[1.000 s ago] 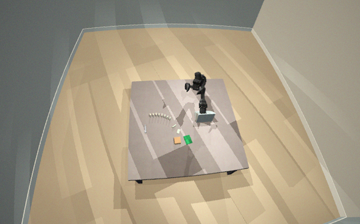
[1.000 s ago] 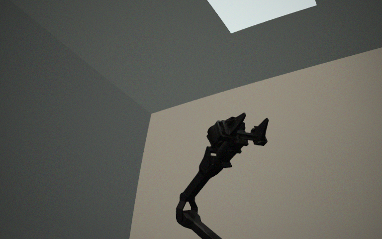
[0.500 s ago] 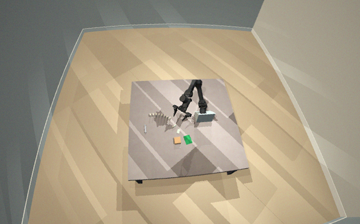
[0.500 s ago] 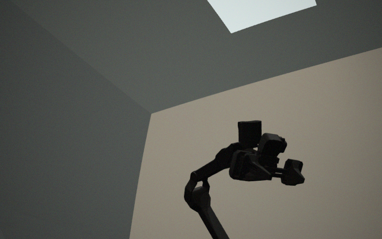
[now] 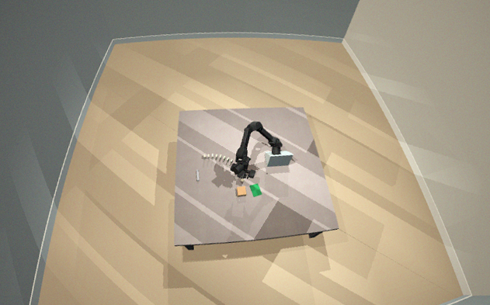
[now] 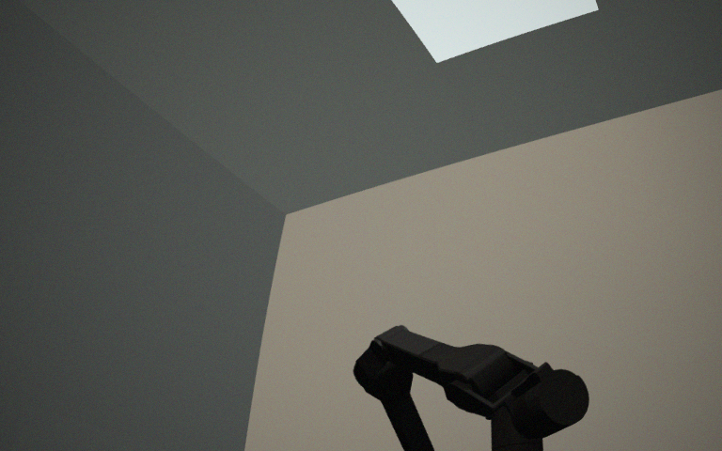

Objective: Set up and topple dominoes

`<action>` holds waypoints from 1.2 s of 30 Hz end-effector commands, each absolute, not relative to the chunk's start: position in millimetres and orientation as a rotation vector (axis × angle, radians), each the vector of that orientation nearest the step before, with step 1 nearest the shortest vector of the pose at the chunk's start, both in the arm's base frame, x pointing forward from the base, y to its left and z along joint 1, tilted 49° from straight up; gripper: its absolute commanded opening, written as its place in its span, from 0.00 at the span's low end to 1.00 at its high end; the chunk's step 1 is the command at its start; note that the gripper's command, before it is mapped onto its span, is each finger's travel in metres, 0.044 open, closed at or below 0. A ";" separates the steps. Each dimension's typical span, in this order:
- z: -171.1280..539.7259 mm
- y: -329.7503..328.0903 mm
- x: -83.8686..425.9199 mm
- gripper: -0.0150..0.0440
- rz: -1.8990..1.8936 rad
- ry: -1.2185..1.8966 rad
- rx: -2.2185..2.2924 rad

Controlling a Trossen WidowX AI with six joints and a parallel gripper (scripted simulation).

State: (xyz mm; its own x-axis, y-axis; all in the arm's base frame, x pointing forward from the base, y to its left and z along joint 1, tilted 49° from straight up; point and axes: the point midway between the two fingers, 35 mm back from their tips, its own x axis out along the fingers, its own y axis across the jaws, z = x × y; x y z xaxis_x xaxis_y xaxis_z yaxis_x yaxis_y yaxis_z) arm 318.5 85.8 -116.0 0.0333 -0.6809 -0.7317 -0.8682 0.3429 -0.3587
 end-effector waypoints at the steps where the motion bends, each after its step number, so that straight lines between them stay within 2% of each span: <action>1: -134.1 57.5 305.1 1.00 0.259 1.832 -1.464; 7: -135.3 56.2 305.1 1.00 0.259 1.832 -1.464; 14: -175.7 9.0 301.7 1.00 0.256 1.833 -1.466; 34: -184.6 -5.5 300.2 1.00 0.255 1.835 -1.468; 36: -184.6 -5.5 300.2 0.91 0.255 1.835 -1.468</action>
